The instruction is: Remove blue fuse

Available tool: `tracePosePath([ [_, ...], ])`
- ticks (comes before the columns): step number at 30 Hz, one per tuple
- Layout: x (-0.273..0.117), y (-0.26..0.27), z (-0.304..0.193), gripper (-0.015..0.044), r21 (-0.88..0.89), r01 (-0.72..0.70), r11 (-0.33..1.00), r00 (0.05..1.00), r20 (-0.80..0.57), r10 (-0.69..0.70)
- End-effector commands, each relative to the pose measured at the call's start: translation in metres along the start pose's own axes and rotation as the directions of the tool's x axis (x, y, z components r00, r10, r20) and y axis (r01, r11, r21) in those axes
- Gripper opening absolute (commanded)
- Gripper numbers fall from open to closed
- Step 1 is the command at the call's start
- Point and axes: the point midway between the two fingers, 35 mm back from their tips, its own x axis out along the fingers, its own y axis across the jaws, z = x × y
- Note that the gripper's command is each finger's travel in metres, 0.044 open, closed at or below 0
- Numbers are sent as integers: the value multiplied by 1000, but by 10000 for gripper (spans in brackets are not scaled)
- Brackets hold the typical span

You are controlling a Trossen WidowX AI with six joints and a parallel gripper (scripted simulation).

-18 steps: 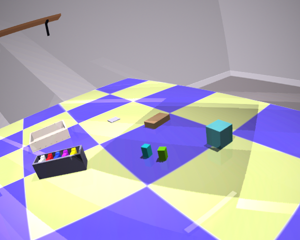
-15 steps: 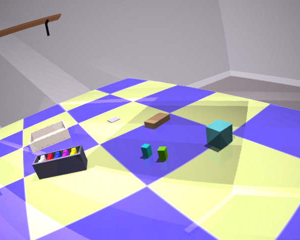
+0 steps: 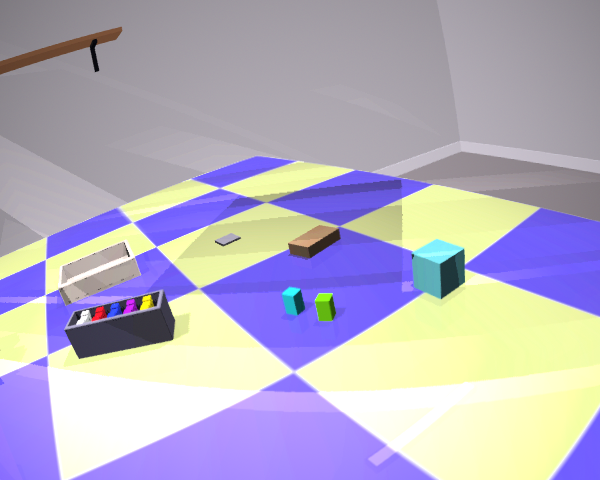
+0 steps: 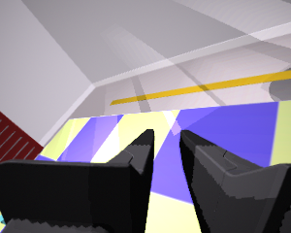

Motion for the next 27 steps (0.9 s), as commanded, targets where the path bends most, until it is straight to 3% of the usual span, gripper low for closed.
tracePosePath([
  [1, 29, 51, -15, 74, -266, -50, 963, 985, -170, 4],
  [7, 63, 128, -62, 74, -544, -235, 805, 907, -421, -20],
  [13, 75, 194, -120, 74, -678, -478, 558, 784, -616, -78],
  [20, 64, 255, -197, 74, -625, -742, 241, 600, -780, -177],
  [27, 31, 304, -276, 74, -378, -912, -158, 409, -848, -336],
])
